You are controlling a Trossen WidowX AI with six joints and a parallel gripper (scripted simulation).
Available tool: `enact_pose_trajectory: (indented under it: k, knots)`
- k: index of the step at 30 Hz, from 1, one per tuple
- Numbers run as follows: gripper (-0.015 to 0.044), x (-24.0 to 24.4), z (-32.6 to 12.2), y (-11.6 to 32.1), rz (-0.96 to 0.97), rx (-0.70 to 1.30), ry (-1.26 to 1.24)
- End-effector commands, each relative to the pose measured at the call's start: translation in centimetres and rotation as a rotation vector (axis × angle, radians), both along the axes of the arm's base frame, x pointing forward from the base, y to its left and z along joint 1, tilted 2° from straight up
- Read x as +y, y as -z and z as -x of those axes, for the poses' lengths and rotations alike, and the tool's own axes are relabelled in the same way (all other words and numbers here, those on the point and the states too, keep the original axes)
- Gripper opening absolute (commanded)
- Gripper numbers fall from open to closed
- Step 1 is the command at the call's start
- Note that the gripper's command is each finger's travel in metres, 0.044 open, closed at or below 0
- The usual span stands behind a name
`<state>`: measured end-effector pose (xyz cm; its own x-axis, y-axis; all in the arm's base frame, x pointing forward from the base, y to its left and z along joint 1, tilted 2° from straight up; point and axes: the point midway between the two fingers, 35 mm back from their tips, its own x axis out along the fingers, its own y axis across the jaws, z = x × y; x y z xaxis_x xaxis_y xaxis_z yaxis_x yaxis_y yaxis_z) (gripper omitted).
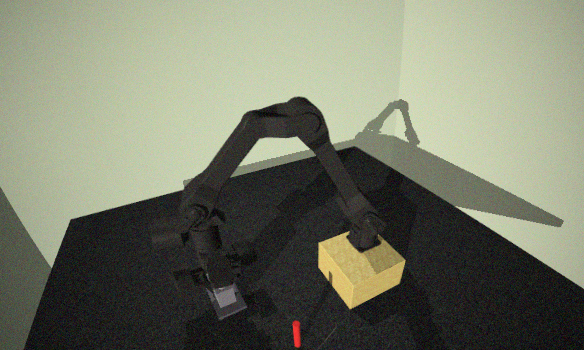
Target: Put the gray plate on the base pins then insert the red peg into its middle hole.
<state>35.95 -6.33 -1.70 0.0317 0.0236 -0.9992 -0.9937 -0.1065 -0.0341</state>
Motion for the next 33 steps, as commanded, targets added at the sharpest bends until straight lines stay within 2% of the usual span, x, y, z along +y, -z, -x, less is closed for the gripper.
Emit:
enact_pose_trajectory:
  k: [1,11,27,28,33]
  knots:
    - [0.0,0.1,0.2,0.7,-0.002,0.005,-0.001]
    - [0.0,0.0,0.1,0.6,0.0,0.002,-0.001]
    - [0.042,0.0,0.1,0.6,0.0,0.002,-0.001]
    - [0.044,0.0,0.1,0.6,0.0,0.002,-0.001]
    - [0.044,0.0,-0.1,-0.5,0.0,0.002,-0.001]
